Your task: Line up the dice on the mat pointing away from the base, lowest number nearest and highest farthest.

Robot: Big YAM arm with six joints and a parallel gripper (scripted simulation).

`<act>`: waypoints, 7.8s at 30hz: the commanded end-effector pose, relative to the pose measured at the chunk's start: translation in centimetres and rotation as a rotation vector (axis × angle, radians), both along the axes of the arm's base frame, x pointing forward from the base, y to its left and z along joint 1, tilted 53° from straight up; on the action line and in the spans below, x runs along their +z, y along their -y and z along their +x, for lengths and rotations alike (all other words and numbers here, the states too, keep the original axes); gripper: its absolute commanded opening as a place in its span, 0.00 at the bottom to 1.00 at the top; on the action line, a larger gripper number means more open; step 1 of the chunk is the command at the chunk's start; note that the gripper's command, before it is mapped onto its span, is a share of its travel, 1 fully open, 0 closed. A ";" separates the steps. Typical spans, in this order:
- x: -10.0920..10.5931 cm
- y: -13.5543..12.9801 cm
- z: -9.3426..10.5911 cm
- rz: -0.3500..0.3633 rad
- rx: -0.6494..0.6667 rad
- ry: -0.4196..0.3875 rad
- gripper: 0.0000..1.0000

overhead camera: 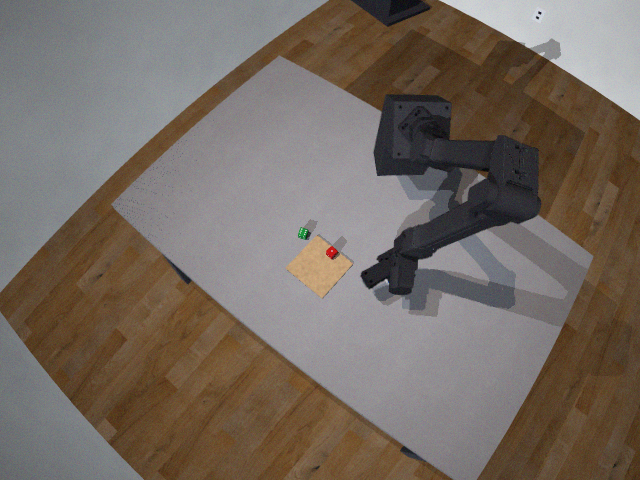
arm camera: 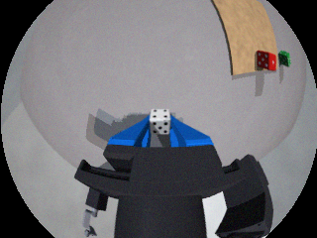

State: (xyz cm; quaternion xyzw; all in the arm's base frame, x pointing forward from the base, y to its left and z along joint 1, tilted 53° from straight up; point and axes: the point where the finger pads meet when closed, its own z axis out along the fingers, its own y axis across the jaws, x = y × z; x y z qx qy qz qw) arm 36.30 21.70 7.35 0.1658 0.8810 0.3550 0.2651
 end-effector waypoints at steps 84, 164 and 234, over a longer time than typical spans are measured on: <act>3.4 23.7 6.0 -0.182 0.151 0.190 0.20; -3.6 18.1 11.1 -0.161 0.151 0.156 0.20; -2.9 17.3 10.9 -0.163 0.162 0.172 0.20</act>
